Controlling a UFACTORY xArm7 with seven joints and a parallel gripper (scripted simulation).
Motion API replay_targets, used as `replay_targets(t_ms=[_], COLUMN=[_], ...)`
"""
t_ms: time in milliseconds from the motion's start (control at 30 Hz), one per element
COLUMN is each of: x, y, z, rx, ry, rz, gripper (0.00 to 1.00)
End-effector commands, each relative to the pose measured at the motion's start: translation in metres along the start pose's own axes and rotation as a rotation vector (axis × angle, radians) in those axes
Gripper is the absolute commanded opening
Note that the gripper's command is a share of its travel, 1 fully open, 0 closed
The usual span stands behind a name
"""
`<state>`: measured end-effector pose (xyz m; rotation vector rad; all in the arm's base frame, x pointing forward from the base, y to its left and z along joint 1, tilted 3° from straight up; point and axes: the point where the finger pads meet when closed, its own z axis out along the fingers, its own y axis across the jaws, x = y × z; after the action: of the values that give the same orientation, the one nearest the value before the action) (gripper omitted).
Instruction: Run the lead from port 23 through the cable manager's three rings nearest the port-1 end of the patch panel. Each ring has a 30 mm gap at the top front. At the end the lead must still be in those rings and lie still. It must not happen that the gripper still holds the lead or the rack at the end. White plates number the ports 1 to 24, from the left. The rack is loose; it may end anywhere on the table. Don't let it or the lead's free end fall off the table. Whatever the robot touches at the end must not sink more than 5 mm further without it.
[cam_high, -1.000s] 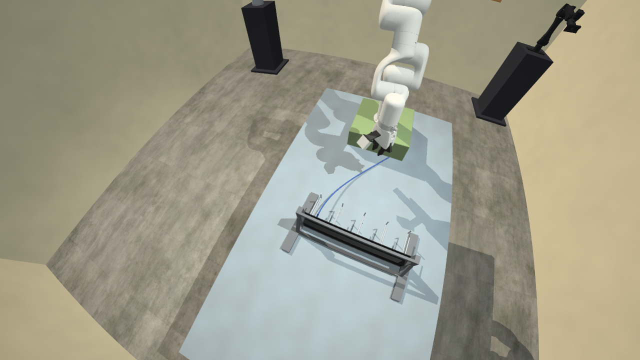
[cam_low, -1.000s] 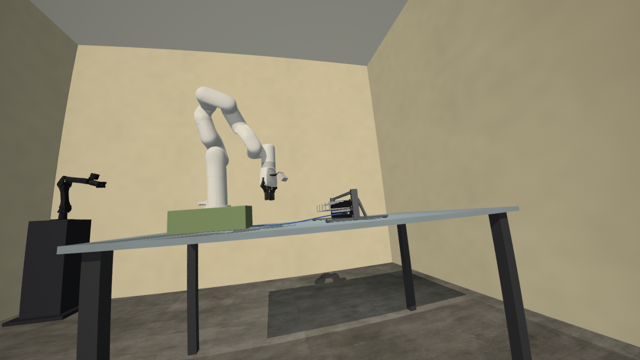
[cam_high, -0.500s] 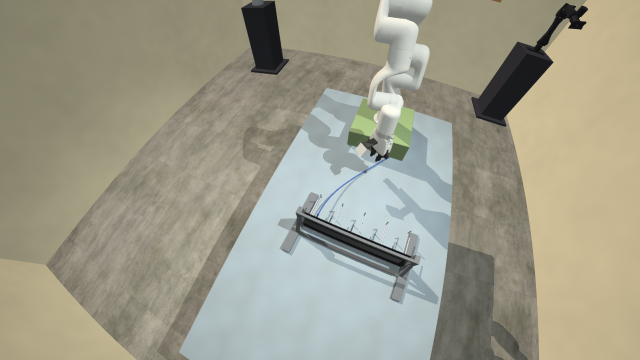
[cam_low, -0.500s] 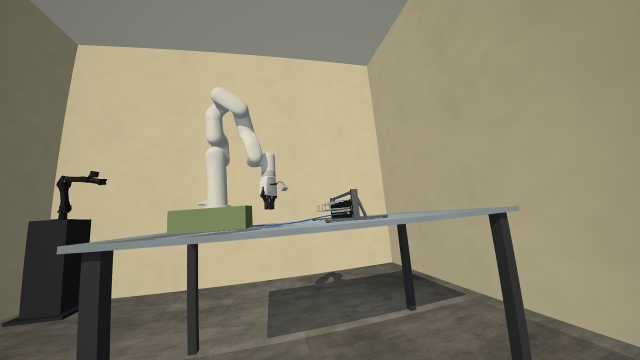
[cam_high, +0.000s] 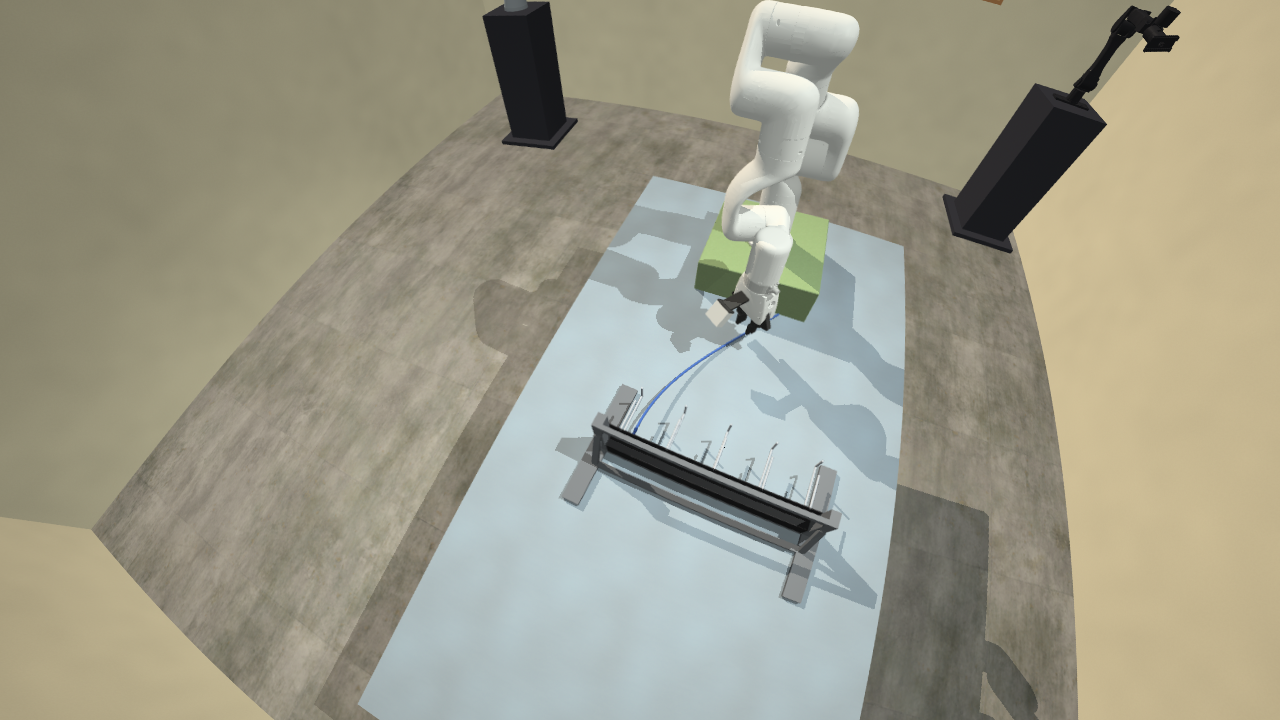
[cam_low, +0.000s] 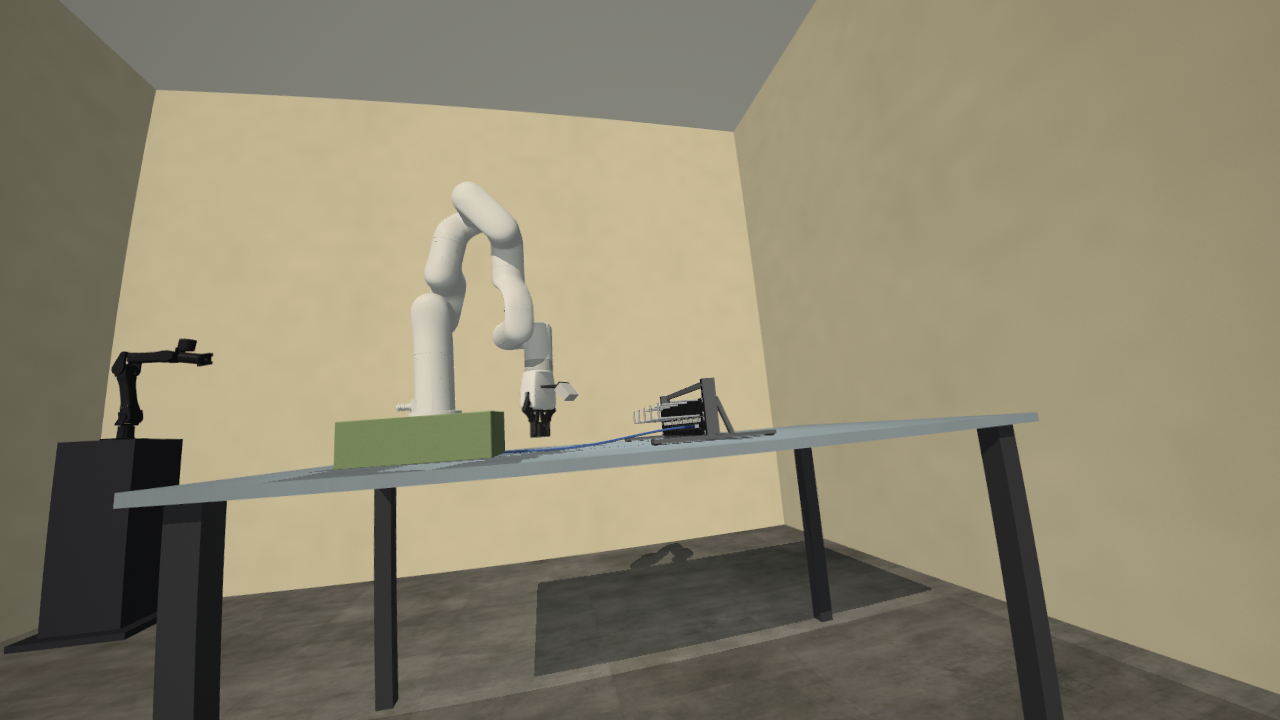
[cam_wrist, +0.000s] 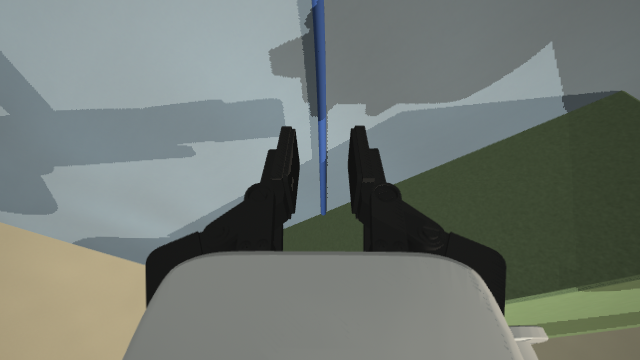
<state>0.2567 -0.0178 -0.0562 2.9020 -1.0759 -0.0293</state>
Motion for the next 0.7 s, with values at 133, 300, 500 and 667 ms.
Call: replay_targets(t_ms=[133, 300, 500, 667], x=[0.002, 0.002, 0.002, 0.002], y=[-0.002, -0.001, -0.001, -0.001], z=[0.015, 0.023, 0.027, 0.027], rx=[-0.002, -0.002, -0.002, -0.002], ry=[0.020, 0.020, 0.020, 0.020], rz=[0.001, 0.001, 0.001, 0.001], gripper=[0.33, 0.33, 0.33, 0.33])
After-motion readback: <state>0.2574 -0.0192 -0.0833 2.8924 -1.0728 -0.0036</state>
